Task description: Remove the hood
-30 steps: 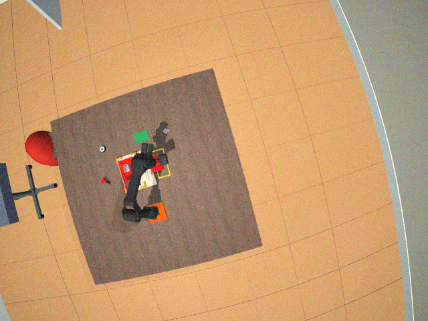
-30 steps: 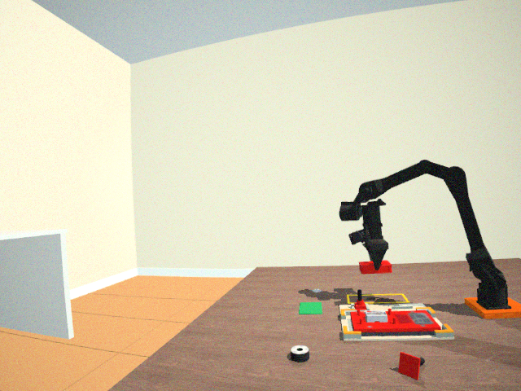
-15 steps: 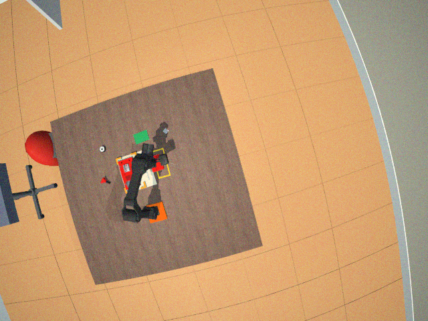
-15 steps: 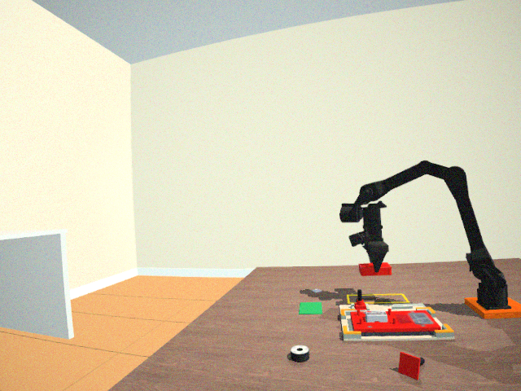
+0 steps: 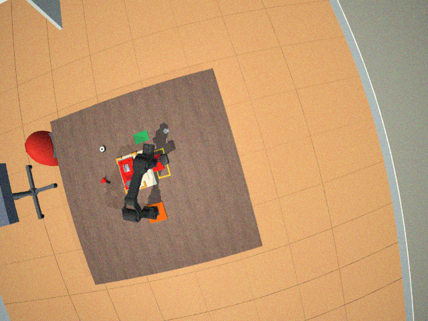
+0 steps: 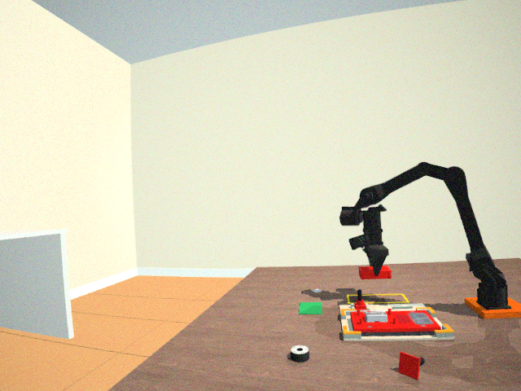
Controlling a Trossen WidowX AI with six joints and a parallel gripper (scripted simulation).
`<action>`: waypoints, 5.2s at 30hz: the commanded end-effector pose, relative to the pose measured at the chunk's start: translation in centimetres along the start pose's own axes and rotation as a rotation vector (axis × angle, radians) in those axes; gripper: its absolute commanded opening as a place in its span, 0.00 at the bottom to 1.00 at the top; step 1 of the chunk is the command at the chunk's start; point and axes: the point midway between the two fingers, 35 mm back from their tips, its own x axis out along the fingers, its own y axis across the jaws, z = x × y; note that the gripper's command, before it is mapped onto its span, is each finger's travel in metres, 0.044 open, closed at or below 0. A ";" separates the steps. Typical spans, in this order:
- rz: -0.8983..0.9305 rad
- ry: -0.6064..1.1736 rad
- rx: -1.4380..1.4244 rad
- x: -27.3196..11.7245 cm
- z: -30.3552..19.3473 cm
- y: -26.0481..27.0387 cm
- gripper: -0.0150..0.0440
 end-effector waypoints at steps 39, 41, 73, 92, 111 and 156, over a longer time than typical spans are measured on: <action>0.003 0.002 -0.003 3.5 0.0 0.0 0.25; 0.003 0.002 -0.003 3.7 0.0 0.1 0.25; 0.003 0.002 -0.003 5.8 -0.3 0.2 0.25; 0.003 0.002 -0.003 6.8 -0.3 0.2 0.25; 0.000 0.001 0.000 7.4 -0.3 0.1 0.30; 0.006 0.006 0.000 0.2 -0.2 0.1 1.00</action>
